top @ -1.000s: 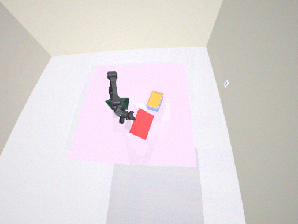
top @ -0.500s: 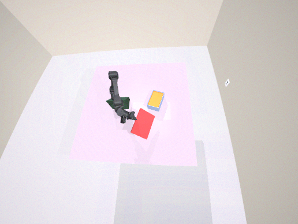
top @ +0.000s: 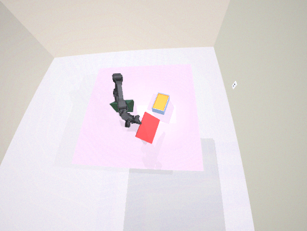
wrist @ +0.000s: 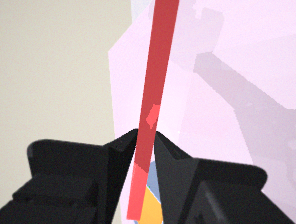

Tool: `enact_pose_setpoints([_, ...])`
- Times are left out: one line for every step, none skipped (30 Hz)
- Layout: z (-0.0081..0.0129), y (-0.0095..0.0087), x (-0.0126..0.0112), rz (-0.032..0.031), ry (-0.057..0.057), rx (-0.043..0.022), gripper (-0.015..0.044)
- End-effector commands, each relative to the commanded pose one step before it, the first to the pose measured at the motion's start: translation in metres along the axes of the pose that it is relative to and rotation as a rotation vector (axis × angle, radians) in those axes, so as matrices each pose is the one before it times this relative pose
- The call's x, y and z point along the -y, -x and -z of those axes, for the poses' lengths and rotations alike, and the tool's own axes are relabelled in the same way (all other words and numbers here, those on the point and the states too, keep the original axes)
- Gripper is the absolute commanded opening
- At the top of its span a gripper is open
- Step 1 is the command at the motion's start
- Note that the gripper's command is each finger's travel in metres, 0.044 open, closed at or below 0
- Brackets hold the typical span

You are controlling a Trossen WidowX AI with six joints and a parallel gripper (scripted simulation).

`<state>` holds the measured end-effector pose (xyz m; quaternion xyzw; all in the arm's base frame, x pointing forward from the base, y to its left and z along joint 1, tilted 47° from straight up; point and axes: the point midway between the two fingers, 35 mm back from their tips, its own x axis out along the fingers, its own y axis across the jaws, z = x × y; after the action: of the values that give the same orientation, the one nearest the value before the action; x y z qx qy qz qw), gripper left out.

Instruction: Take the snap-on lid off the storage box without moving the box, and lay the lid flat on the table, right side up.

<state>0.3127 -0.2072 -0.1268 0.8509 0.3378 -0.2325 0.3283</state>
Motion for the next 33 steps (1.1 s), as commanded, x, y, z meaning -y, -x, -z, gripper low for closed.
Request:
enact_pose_setpoints([0.00022,-0.00174,0.00073,-0.00613,0.0012,-0.00330,0.0000])
enact_pose_setpoints([0.00001,-0.00052,0.00062,-0.00001,0.0000,-0.00002,0.0000])
enact_pose_setpoints([0.00001,-0.00052,0.00062,-0.00001,0.0000,-0.00002,0.0000])
enact_pose_setpoints([0.00001,-0.00052,0.00062,-0.00001,0.0000,-0.00002,0.0000])
enact_pose_setpoints([0.00001,-0.00052,0.00062,-0.00001,0.0000,-0.00002,0.0000])
enact_pose_setpoints([0.00001,-0.00052,0.00062,-0.00001,0.0000,-0.00002,0.0000])
enact_pose_setpoints([0.00001,-0.00052,0.00062,-0.00001,0.0000,-0.00002,0.0000])
enact_pose_setpoints([0.00001,-0.00052,0.00062,-0.00001,0.0000,-0.00002,0.0000])
enact_pose_setpoints([0.00001,-0.00052,0.00062,-0.00001,0.0000,-0.00002,0.0000])
enact_pose_setpoints([0.00001,-0.00052,0.00062,-0.00001,0.0000,-0.00002,0.0000])
enact_pose_setpoints([0.00001,-0.00052,0.00062,-0.00001,0.0000,-0.00002,0.0000])
enact_pose_setpoints([0.00001,-0.00052,0.00062,-0.00001,0.0000,-0.00002,0.0000])
enact_pose_setpoints([0.00001,-0.00052,0.00062,-0.00001,0.0000,-0.00002,0.0000])
enact_pose_setpoints([0.00001,-0.00052,0.00062,-0.00001,0.0000,-0.00003,0.0000])
enact_pose_setpoints([0.00001,-0.00052,0.00062,-0.00001,0.0000,-0.00003,0.0000])
enact_pose_setpoints([0.00001,-0.00052,0.00062,-0.00001,0.0000,-0.00003,0.0000])
enact_pose_setpoints([0.00001,-0.00052,0.00062,-0.00001,0.0000,-0.00003,0.0000])
enact_pose_setpoints([0.00001,-0.00052,0.00062,-0.00001,0.0000,-0.00003,0.0000])
enact_pose_setpoints([0.00001,-0.00052,0.00062,-0.00001,0.0000,-0.00003,0.0000])
enact_pose_setpoints([0.00001,-0.00052,0.00062,-0.00001,0.0000,-0.00003,0.0000])
enact_pose_setpoints([0.00001,-0.00052,0.00062,-0.00001,0.0000,-0.00003,0.0000])
enact_pose_setpoints([0.00001,-0.00052,0.00062,-0.00001,0.0000,-0.00003,0.0000])
enact_pose_setpoints([0.00001,-0.00052,0.00062,-0.00001,0.0000,-0.00003,0.0000])
enact_pose_setpoints([0.00001,-0.00052,0.00062,-0.00001,0.0000,-0.00003,0.0000])
enact_pose_setpoints([0.00001,-0.00052,0.00062,-0.00001,0.0000,-0.00003,0.0000])
enact_pose_setpoints([0.00001,-0.00052,0.00062,-0.00001,0.0000,-0.00003,0.0000])
enact_pose_setpoints([0.00001,-0.00052,0.00062,-0.00001,0.0000,-0.00003,0.0000])
enact_pose_setpoints([0.00001,-0.00052,0.00062,-0.00001,0.0000,-0.00003,0.0000])
enact_pose_setpoints([0.00001,-0.00052,0.00062,-0.00001,0.0000,-0.00003,0.0000])
enact_pose_setpoints([0.00001,-0.00052,0.00062,-0.00001,0.0000,-0.00003,0.0000])
enact_pose_setpoints([0.00001,-0.00052,0.00062,-0.00001,0.0000,-0.00003,0.0000])
enact_pose_setpoints([0.00001,-0.00052,0.00062,-0.00001,0.0000,-0.00003,0.0000])
enact_pose_setpoints([0.00001,-0.00052,0.00062,-0.00001,0.0000,-0.00003,0.0000])
